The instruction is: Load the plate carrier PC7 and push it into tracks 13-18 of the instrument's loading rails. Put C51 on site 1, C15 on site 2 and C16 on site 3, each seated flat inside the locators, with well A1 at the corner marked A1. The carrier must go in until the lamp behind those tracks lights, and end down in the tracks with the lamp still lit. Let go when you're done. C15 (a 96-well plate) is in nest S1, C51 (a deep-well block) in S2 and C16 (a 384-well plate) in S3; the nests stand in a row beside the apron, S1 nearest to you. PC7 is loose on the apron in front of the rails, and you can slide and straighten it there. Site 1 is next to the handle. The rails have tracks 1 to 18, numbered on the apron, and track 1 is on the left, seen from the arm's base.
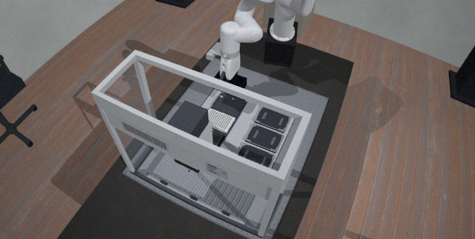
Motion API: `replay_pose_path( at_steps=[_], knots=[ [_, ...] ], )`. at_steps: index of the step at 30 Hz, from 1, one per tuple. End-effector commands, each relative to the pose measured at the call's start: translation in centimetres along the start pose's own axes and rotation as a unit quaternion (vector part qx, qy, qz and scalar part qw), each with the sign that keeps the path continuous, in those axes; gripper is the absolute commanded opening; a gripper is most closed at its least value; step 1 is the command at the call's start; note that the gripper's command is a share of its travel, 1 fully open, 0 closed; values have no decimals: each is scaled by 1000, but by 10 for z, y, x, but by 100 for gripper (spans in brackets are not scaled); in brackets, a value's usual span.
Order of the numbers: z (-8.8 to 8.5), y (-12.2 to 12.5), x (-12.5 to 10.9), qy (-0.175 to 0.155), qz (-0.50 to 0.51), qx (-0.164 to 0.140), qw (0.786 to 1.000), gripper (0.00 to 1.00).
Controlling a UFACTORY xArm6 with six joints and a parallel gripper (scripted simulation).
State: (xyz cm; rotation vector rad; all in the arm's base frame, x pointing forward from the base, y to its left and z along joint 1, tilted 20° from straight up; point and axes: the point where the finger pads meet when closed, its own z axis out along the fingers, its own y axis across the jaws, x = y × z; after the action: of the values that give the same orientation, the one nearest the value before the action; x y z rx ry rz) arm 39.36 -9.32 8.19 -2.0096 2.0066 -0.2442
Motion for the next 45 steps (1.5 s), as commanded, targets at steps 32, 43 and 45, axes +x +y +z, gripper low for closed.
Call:
replay_pose_path(
  at_steps=[32,43,45],
  knots=[
    [23,-1,2,-2,-1,3,1000,0],
    [38,-1,2,-2,-1,3,1000,0],
    [41,-1,2,-2,-1,3,1000,0]
  ],
)
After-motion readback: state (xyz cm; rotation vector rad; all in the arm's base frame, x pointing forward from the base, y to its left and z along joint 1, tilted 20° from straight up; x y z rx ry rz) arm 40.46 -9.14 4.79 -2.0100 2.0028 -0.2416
